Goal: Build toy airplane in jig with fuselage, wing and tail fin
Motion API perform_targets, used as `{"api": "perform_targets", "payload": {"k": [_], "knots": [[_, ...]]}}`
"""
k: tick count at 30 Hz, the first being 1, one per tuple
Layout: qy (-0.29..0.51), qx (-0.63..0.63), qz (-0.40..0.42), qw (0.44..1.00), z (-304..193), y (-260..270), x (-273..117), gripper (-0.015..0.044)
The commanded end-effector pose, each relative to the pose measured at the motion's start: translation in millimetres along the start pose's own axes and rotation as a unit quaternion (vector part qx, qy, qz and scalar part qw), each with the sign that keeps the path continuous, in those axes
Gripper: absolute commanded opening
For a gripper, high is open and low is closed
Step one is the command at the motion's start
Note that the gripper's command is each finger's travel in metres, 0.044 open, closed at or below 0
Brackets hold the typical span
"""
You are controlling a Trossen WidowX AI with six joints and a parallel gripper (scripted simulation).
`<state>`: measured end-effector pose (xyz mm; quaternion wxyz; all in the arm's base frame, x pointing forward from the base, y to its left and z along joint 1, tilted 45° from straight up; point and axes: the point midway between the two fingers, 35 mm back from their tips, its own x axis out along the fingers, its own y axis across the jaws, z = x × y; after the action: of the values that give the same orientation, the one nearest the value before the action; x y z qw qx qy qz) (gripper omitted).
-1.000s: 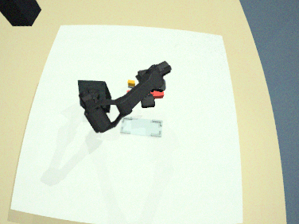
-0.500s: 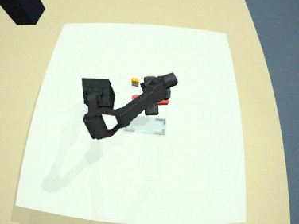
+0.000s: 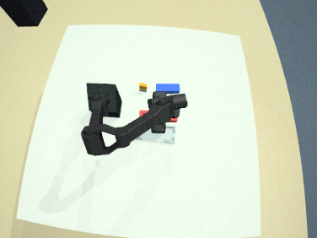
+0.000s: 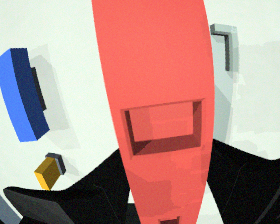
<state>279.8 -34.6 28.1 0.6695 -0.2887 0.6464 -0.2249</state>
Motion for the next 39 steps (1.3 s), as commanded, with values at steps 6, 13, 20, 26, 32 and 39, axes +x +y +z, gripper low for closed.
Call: {"api": "perform_targets", "payload": {"k": [6, 13, 20, 26, 32, 39], "knots": [[-0.003, 0.024, -0.008, 1.0, -6, -29, 11, 0.0], [-0.002, 0.042, -0.015, 0.999, -13, -49, 19, 0.0], [-0.001, 0.05, -0.019, 0.999, -17, -60, 23, 0.0026], [-0.001, 0.05, -0.019, 0.999, -17, -60, 23, 0.0184], [-0.001, 0.05, -0.019, 0.999, -17, -60, 23, 0.0196], [-0.001, 0.05, -0.019, 0.999, -17, -60, 23, 0.0196]]}}
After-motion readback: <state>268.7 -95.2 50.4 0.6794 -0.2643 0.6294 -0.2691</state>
